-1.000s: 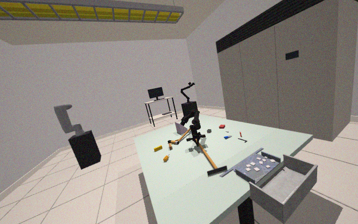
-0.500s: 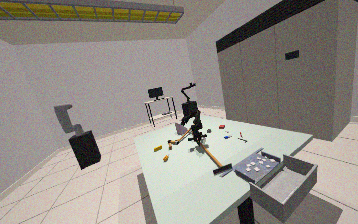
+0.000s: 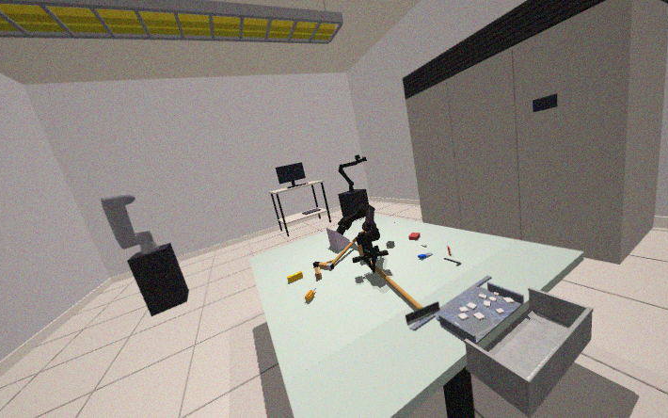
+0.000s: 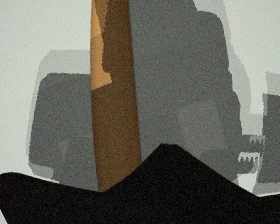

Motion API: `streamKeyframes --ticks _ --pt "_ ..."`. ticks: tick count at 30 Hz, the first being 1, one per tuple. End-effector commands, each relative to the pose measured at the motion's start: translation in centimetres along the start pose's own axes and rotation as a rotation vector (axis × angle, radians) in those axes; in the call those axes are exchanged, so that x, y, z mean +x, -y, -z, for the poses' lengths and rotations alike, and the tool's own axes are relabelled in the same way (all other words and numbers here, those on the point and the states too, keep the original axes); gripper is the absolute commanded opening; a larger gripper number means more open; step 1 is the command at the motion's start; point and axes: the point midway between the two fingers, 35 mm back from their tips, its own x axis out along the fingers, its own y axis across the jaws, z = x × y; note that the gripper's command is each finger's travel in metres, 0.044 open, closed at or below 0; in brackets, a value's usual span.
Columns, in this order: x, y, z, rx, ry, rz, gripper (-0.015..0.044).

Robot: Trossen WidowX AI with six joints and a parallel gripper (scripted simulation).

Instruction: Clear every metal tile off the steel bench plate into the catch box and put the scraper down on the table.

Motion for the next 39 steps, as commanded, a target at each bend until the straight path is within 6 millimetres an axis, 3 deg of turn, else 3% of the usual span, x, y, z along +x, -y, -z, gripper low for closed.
streamKeyframes --ticks 1,23,27,34,39 --pt "-1.1 0.1 -0.7 -0.002 0.003 0.0 0.0" --pt "-8.9 0.2 -4.0 -0.003 0.004 0.003 0.0" --pt "-9.2 0.5 -4.2 -0.006 0.007 0.002 0.0" --pt "-10.5 3.8 -5.4 -0.036 0.035 -0.002 0.0" --pt "-10.3 3.9 -5.3 -0.038 0.035 -0.004 0.0"
